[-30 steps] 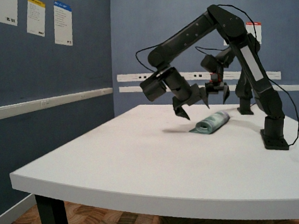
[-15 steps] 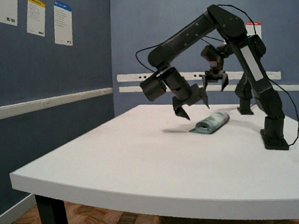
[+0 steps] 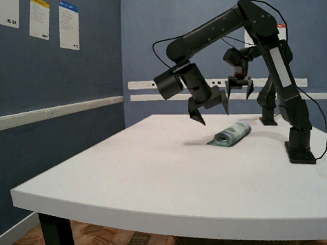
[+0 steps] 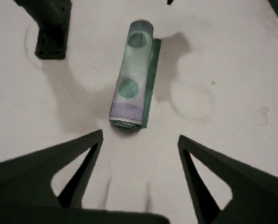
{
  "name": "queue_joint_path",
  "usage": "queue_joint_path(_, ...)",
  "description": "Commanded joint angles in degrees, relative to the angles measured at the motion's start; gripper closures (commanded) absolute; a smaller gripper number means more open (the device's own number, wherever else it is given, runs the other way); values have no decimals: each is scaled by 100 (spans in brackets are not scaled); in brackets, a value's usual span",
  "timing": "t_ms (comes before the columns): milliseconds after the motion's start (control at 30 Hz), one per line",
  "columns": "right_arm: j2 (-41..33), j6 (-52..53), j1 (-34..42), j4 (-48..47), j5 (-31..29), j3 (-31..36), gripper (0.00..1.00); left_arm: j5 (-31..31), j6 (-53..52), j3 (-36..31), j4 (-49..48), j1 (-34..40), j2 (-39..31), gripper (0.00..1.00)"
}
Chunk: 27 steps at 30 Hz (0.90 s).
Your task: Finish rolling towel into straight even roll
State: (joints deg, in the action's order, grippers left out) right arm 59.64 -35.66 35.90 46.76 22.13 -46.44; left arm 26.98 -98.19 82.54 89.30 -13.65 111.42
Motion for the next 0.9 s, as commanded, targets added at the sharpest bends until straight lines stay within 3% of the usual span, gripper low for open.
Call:
queue_joint_path(0, -357, -78, 139, 394, -309, -288, 15, -168, -393, -188, 70, -190, -454, 15)
queue_joint_path(200, -649, -98, 326, 718, -690, -362, 15, -320, -796, -355, 70, -474, -957, 15)
queue_joint_path(533, -1365, 25, 1090, 1597, -1884, -624, 15, -469, -2180, -699, 70, -1565, -2324, 15)
queue_joint_path(633, -1426, 59, 1196, 1689, -2021, -657, 15, -514, -2181, -706, 70, -1663, -2463, 15)
queue_joint_path(867, -1752, 479, 2116, 2350, -3051, -907, 15, -764, -2181, -833, -108, -2356, -3499, 15)
